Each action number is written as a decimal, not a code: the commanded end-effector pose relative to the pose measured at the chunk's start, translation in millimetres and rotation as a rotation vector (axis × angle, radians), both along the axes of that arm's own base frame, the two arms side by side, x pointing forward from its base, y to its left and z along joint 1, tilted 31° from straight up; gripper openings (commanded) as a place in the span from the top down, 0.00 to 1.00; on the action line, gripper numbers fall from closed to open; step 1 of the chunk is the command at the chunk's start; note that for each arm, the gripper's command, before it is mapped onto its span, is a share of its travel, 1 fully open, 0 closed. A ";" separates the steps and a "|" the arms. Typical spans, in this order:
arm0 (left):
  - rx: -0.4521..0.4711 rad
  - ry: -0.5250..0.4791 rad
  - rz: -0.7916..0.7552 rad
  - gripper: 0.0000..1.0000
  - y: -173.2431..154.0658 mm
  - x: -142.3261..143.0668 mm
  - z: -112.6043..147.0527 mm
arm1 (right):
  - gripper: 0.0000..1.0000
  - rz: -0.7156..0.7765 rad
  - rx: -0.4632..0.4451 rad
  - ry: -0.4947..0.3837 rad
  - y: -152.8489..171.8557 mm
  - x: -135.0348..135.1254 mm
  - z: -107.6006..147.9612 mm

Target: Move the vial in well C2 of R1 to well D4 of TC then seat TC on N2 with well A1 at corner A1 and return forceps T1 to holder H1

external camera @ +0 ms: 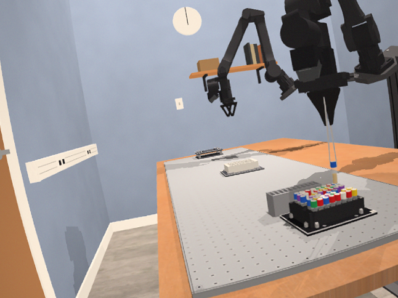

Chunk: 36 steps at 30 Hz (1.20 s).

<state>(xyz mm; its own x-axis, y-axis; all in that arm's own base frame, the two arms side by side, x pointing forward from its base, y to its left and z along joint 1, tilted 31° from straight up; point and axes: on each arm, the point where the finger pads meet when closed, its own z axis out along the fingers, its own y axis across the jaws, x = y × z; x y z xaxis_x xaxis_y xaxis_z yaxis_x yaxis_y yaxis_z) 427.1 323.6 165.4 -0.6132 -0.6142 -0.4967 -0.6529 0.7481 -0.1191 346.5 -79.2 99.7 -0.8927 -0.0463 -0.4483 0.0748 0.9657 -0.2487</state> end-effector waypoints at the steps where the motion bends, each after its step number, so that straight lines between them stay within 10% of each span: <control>1: 0.016 -0.027 0.000 0.91 -8.6 3.5 12.1 | 0.00 0.013 -0.008 -0.020 -0.4 7.7 9.7; 36: 0.013 -0.029 0.000 0.91 -58.1 9.5 -2.1 | 0.00 0.013 -0.008 -0.020 -0.4 7.7 9.7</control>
